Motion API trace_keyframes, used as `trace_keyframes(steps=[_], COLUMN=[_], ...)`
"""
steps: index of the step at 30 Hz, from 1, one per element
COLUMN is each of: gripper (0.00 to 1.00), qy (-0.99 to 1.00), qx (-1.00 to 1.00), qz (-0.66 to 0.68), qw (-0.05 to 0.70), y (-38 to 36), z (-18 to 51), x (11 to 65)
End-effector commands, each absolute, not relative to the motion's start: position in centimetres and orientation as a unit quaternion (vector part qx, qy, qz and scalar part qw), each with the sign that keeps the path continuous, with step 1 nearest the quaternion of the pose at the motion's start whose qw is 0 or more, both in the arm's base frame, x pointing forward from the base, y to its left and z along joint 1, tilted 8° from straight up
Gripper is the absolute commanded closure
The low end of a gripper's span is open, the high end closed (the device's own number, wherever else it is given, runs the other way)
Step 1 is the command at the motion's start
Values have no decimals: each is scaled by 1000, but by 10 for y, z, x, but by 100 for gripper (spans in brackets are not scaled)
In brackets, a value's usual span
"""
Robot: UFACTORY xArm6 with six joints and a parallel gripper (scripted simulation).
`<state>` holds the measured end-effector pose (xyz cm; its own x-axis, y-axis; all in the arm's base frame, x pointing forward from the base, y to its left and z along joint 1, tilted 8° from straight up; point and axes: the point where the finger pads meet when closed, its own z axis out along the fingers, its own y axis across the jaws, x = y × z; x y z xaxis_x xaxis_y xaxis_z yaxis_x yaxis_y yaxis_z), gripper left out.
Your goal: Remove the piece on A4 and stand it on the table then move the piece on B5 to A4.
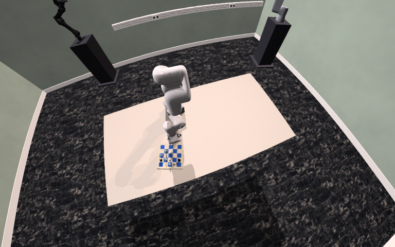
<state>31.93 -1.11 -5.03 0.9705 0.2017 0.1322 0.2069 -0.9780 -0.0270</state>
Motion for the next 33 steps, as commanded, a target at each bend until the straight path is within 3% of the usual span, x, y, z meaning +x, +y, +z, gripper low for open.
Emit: trace_keyframes(steps=[1, 16, 17, 19, 20, 22, 23, 27, 28, 30, 31, 33], gripper=[100, 100, 92, 92, 84, 84, 76, 76, 68, 68, 59, 59], qy=[-103, -103, -103, -103, -103, -103, -103, -103, -103, -103, -103, -103], qx=[-992, -992, -992, -992, -992, -992, -992, -992, -992, -992, -992, -992], qz=[-66, -66, -66, -66, -66, -66, -66, -66, -66, -66, -66, -66], qw=[20, 20, 20, 20, 20, 20, 20, 20, 20, 20, 20, 20], y=[-11, -11, -11, -11, -11, -11, -11, -11, -11, -11, -11, -11], z=[-50, -50, -50, -50, -50, -50, -50, -50, -50, -50, -50, -50], x=[320, 320, 320, 320, 320, 320, 320, 320, 320, 320, 320, 320])
